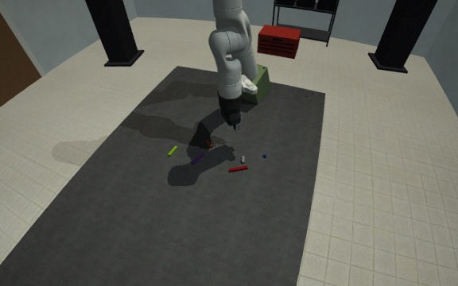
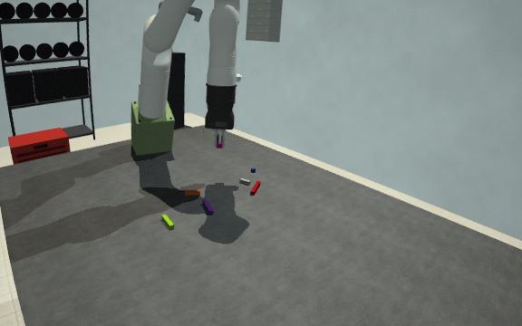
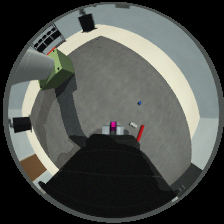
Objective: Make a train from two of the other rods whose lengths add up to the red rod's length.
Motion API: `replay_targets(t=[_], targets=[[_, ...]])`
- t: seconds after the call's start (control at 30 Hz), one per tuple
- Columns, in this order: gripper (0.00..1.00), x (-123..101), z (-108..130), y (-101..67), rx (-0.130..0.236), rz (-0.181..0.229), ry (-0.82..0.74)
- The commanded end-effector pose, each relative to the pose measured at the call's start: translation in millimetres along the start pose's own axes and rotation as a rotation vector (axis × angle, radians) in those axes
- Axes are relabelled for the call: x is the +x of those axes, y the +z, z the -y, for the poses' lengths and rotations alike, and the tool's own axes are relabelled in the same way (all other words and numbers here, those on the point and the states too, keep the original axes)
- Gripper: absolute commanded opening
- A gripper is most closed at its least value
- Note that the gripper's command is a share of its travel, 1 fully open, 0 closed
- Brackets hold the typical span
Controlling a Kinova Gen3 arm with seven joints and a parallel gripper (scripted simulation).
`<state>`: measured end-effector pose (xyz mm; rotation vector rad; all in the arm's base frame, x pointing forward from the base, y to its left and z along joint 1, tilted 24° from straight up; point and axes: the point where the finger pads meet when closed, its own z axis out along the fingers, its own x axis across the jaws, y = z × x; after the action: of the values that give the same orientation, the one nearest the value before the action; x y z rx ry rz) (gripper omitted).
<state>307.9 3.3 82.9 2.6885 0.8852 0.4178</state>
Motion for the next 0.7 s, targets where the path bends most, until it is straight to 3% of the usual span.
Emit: replay_targets(t=[0.0,0.27,0.6,0.67], targets=[[0.24,0.9,2.4,0.4,-0.003,-0.006,-0.009],[0.24,0.9,2.4,8.0,-0.003,-0.006,-0.009],[0.24,0.8,2.1,40.8,-0.003,-0.006,-0.009],[0.24,0.8,2.1,40.8,-0.003,-0.006,-0.009]])
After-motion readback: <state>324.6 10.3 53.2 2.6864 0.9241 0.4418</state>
